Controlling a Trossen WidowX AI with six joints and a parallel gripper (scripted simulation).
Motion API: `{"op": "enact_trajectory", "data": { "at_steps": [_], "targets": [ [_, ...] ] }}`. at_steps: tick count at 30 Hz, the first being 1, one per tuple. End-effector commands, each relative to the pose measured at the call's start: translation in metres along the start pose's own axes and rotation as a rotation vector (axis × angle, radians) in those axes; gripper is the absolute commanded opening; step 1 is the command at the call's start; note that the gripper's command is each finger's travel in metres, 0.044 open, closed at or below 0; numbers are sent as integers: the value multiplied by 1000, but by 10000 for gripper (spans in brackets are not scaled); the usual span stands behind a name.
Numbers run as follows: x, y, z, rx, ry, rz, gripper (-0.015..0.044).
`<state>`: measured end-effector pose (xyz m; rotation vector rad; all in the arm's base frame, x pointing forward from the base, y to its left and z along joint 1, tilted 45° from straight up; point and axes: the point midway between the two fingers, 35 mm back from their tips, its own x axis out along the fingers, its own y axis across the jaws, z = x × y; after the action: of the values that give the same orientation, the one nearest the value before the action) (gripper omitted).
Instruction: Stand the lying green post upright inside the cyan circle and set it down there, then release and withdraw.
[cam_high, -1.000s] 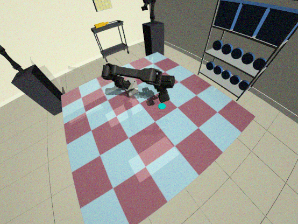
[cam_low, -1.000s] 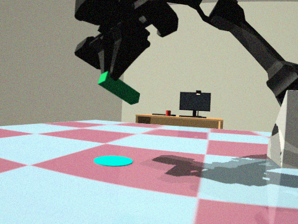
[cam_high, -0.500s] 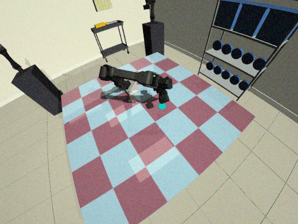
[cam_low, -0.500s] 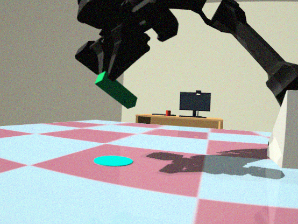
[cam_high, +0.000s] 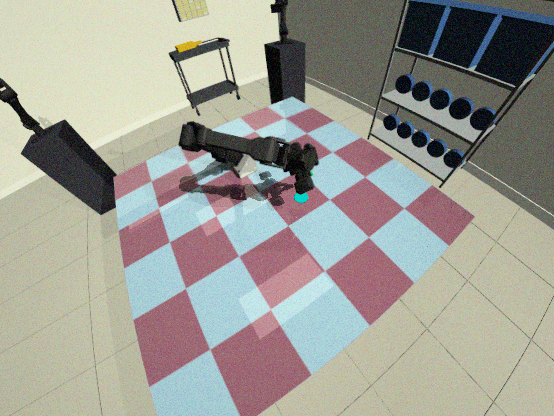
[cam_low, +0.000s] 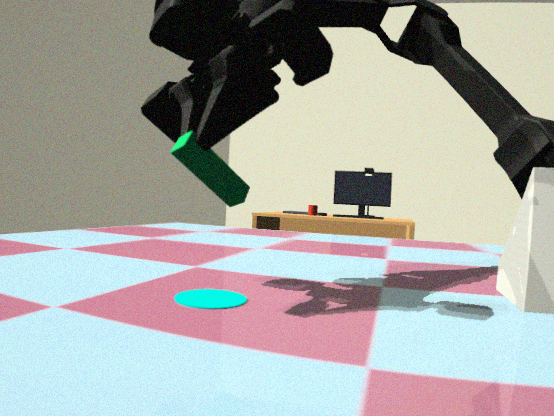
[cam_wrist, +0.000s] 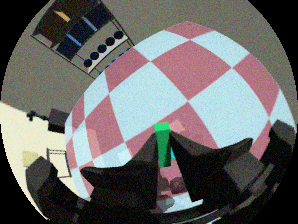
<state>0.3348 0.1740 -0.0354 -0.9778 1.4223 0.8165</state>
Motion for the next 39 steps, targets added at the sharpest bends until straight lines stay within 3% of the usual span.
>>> {"op": "enact_trajectory", "data": {
  "at_steps": [1,39],
  "targets": [
    [0,0,-1,-3,-34,8,23],
    [-5,-3,-4,-47,-320,17,23]
  ]
}}
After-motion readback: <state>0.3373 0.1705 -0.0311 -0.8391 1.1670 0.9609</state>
